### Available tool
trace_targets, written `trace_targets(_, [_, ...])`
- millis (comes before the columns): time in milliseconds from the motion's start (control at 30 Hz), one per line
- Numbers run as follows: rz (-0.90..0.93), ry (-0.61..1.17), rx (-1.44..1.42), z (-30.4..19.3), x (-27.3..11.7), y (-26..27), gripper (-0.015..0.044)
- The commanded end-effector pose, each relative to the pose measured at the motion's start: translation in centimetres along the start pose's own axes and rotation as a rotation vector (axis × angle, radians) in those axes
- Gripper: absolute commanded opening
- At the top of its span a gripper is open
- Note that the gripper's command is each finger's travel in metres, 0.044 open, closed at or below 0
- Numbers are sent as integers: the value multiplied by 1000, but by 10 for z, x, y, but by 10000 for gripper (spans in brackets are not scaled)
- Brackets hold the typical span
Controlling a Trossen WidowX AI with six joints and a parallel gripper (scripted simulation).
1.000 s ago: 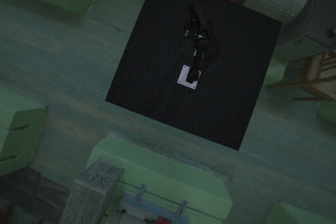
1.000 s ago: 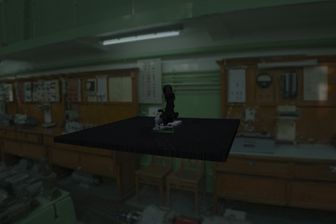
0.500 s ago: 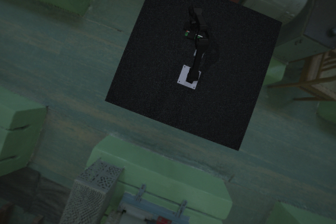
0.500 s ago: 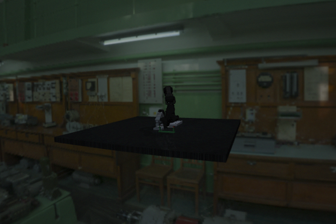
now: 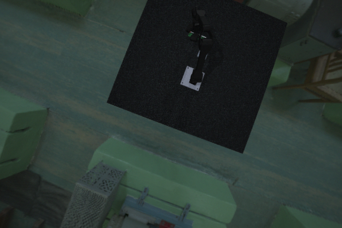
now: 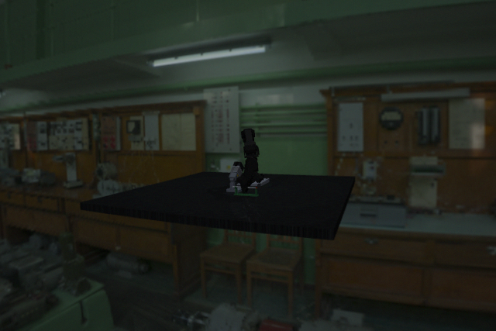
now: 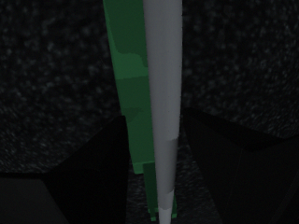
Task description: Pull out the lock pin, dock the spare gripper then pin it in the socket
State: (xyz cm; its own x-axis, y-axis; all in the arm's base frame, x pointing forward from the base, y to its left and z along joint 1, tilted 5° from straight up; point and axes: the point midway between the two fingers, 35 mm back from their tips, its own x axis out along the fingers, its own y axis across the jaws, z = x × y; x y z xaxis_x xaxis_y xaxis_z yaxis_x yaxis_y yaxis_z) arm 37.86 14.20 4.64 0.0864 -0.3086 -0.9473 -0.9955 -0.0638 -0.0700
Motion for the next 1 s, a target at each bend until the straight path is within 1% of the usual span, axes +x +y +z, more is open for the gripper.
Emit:
trace_targets(0, [0, 4, -5, 0, 1, 0, 75])
trace_targets(100, [0, 4, -5, 0, 1, 0, 0])
trace_targets(467, [0, 4, -5, -1, -1, 0, 0])
trace_targets(967, [0, 4, -5, -10, -37, -1, 0])
